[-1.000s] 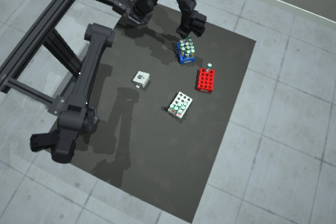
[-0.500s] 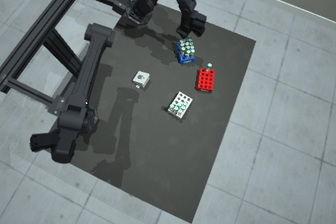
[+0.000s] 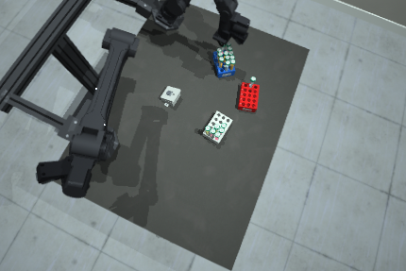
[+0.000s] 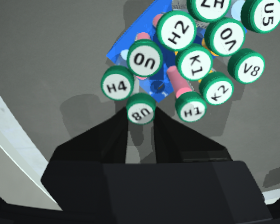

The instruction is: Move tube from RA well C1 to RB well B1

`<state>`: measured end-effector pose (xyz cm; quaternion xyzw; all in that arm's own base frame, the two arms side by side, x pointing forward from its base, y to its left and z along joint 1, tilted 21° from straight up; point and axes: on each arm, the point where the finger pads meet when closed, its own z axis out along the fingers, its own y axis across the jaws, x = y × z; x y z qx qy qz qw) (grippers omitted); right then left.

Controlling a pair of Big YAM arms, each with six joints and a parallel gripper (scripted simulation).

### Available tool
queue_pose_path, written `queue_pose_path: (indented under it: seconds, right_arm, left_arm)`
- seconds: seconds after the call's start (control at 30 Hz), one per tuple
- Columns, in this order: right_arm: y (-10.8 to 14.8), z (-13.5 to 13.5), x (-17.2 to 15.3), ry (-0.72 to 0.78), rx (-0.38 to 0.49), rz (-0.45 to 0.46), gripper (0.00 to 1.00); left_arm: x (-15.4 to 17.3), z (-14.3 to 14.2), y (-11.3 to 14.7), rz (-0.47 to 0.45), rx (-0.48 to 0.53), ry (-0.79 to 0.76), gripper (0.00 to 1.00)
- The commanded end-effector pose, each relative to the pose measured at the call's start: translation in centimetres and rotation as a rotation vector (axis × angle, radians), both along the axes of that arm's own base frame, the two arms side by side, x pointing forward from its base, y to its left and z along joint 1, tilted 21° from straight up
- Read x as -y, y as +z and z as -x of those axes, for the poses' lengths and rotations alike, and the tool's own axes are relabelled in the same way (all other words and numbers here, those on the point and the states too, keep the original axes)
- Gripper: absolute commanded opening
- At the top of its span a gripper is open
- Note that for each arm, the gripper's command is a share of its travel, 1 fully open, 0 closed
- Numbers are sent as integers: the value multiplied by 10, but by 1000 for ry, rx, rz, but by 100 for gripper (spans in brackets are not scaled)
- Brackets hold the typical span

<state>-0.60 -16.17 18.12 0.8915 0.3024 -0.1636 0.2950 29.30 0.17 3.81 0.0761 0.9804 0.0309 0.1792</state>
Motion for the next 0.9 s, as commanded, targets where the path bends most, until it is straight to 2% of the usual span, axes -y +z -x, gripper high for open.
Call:
queue_pose_path:
  seconds: [0.0, 0.37, 0.87]
  right_arm:
    - [16, -1, 2, 0, 8, 33, 30]
    - [16, -1, 2, 0, 8, 33, 30]
    - [16, -1, 2, 0, 8, 33, 30]
  left_arm:
    - [-2, -12, 18, 1, 37, 6, 0]
    - [1, -10, 21, 3, 35, 5, 0]
    - [5, -10, 39, 3, 48, -1, 0]
